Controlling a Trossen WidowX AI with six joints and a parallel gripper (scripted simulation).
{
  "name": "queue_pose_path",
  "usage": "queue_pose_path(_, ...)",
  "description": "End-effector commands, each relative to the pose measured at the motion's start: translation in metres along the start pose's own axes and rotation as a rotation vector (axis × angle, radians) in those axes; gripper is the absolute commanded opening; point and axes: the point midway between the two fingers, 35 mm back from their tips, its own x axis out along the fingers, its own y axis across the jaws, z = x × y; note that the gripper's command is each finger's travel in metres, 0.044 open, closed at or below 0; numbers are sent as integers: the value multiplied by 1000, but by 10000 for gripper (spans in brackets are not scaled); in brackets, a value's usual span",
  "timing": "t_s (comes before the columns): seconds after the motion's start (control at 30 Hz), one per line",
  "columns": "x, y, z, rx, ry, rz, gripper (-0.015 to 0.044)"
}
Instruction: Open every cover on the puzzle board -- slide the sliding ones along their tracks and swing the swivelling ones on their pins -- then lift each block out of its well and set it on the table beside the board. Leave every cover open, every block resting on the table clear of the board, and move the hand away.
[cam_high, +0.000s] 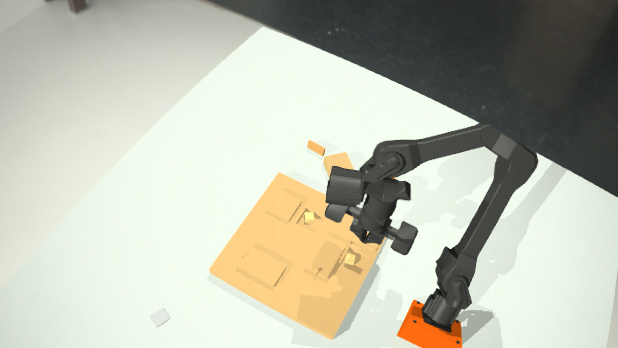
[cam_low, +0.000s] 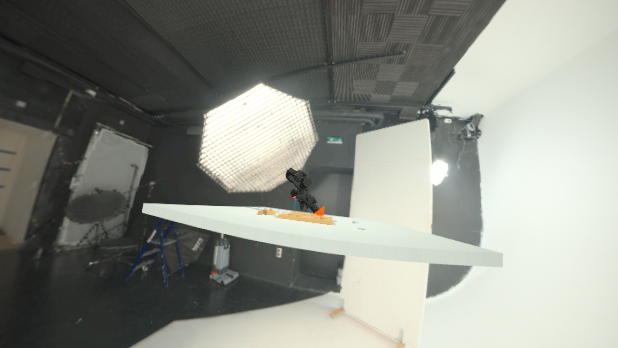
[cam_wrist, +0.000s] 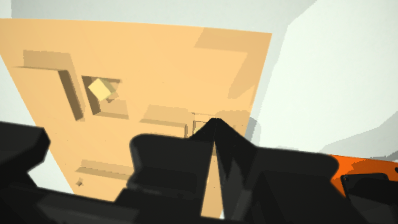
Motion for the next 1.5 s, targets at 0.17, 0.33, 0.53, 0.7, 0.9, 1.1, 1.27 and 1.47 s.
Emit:
queue_pose_path(0.17,-13,0,1,6,3,1,0)
queue_pose_path(0.33,-19,0,2,6,3,1,0)
queue_pose_path(0.53,-21,0,2,-15,-3,2,0)
queue_pose_path(0.7,-25,13,-1,-437,-3,2,0)
queue_pose_path(0.9,-29,31,-6,-1026,-2,2,0)
queue_pose_path(1.1,-32,49,-13,-1603,-2,2,0)
queue_pose_path(1.27,-34,59,-17,-1866,-3,3,0)
queue_pose_path(1.47,-35,68,-21,-2181,-4,3,0)
